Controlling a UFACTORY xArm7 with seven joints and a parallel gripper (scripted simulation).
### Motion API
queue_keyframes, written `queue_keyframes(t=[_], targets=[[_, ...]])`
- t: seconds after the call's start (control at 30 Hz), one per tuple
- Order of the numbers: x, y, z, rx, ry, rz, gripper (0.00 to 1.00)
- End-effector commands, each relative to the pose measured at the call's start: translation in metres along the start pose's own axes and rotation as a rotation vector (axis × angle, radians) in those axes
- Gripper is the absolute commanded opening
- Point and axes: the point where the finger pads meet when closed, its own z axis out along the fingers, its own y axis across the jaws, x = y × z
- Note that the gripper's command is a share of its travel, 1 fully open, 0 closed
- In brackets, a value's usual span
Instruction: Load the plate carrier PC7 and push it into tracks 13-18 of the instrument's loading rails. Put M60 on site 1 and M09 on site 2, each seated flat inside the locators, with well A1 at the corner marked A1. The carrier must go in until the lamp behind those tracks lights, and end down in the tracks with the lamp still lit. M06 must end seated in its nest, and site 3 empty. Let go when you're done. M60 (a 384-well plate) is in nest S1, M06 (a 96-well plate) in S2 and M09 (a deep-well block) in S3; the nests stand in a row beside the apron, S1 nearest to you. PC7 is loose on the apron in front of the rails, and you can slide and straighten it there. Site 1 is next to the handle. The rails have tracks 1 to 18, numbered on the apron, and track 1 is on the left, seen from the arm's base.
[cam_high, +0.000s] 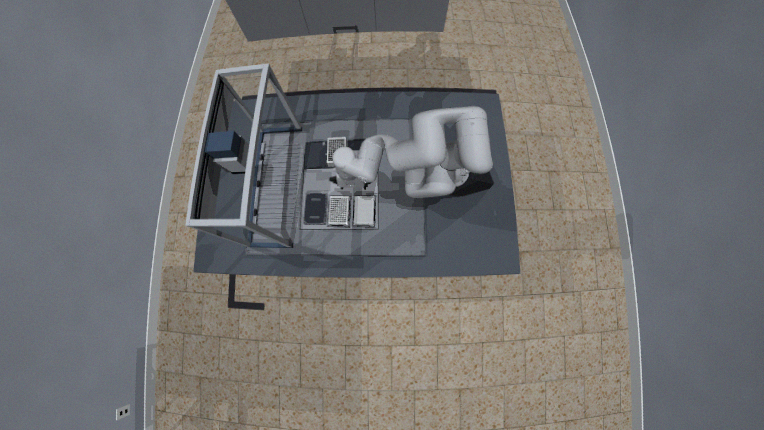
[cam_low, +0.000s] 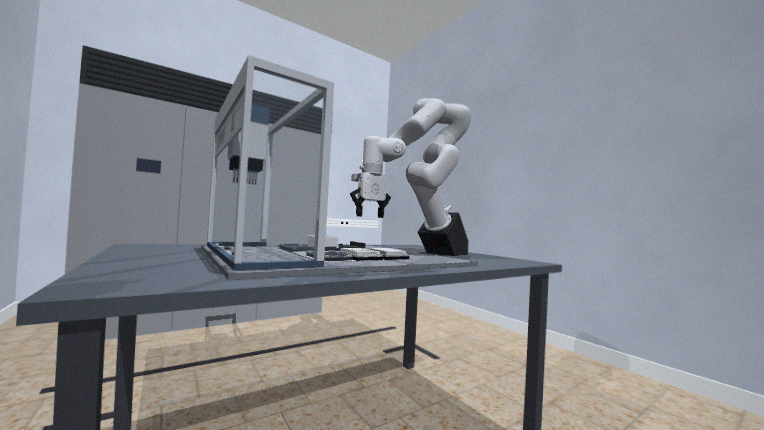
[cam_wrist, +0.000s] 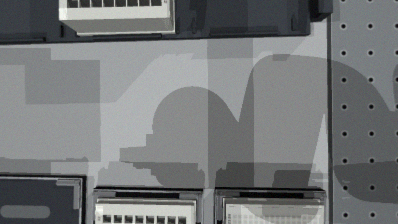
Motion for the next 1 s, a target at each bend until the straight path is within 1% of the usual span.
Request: queue_keyframes(t=[0.0, 0.1, 0.17, 0.47, 0.97], targets=[[-0.018, 0.007, 0.000, 0.006, 0.001, 0.000, 1.00], [-0.032, 0.013, 0.001, 0.006, 0.001, 0.000, 1.00], [-0.032, 0.013, 0.001, 0.006, 0.001, 0.000, 1.00], [-0.070, 0.032, 0.006, 0.006, 0.000, 0.000, 1.00], [-0.070, 0.032, 0.006, 0.006, 0.000, 0.000, 1.00]])
